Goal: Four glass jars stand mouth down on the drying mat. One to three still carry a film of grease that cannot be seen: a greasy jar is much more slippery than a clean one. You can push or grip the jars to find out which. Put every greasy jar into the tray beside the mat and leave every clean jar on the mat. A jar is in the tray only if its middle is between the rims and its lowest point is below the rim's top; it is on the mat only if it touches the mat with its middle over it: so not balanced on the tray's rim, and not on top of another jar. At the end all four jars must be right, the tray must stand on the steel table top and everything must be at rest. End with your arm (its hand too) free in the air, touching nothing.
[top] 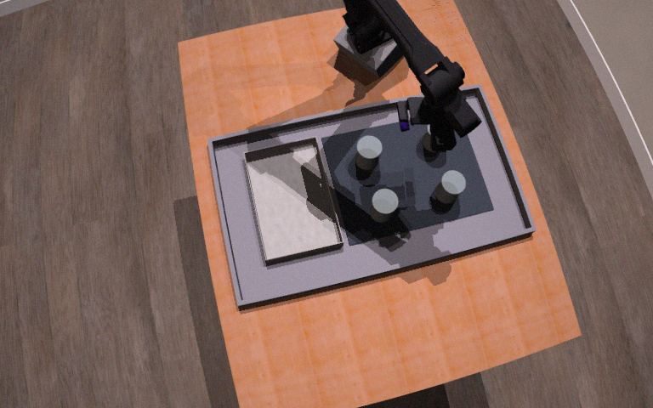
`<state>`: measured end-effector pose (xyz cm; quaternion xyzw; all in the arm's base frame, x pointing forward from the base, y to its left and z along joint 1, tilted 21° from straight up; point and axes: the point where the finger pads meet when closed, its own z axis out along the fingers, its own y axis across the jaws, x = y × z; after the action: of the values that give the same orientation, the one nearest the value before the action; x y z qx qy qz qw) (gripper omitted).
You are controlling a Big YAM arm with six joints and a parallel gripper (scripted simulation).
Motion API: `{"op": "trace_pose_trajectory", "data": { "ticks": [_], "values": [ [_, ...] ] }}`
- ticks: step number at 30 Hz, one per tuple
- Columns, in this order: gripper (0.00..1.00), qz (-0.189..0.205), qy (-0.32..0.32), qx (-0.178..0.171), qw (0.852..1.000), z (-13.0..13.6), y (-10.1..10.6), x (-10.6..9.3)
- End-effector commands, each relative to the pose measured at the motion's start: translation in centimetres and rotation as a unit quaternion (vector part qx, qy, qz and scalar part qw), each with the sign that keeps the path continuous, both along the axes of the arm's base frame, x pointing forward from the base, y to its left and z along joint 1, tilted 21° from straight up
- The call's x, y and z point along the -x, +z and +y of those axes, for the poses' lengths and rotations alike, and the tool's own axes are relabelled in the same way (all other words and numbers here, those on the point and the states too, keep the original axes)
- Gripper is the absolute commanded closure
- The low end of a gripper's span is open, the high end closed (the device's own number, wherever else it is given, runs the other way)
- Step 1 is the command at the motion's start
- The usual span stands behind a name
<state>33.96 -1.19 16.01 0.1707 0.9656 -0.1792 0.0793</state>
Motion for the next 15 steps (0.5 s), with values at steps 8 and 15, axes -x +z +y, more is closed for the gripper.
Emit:
{"op": "trace_pose_trajectory", "data": {
  "ticks": [8, 15],
  "values": [
    [0.0, 0.002, 0.083, -0.013, 0.996, -0.4, 4.6, -2.8],
    [0.0, 0.012, 0.071, -0.012, 0.997, -0.3, 3.1, -1.8]
  ]
}}
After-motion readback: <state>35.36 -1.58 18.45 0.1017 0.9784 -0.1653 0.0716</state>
